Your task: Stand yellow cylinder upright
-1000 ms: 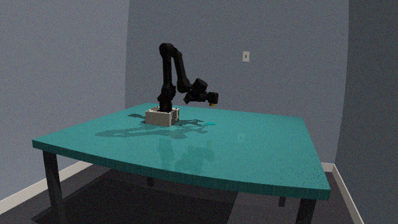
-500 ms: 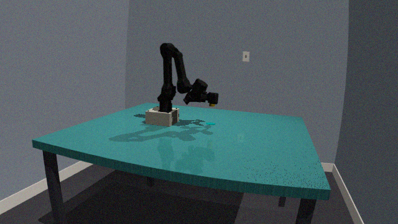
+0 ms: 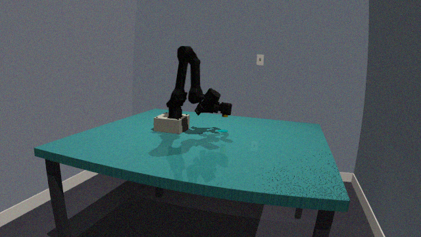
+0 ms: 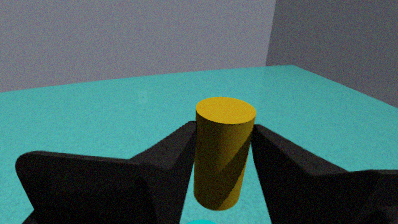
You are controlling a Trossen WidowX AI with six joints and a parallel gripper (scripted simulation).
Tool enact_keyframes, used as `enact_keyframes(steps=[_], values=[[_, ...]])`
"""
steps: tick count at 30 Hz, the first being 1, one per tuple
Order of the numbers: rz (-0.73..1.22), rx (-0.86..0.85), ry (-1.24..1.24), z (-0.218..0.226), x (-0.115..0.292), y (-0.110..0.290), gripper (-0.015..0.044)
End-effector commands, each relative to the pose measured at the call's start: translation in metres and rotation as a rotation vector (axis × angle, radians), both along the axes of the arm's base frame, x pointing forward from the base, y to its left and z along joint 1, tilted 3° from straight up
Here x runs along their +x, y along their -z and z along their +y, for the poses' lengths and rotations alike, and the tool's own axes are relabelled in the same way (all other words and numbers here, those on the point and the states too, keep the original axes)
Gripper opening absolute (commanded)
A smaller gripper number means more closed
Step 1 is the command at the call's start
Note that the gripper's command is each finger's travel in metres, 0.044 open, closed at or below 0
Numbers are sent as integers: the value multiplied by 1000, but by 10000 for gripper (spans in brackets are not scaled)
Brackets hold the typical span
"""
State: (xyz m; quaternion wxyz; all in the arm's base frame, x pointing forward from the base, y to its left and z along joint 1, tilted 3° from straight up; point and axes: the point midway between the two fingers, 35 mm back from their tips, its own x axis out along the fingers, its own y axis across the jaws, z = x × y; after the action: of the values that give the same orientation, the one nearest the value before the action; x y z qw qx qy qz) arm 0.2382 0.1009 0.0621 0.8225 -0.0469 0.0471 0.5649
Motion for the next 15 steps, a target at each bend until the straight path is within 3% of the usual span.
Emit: enact_keyframes(steps=[1, 15], values=[[-6, 1, -4, 0, 0, 6, 105], [-5, 1, -4, -1, 0, 32, 105]])
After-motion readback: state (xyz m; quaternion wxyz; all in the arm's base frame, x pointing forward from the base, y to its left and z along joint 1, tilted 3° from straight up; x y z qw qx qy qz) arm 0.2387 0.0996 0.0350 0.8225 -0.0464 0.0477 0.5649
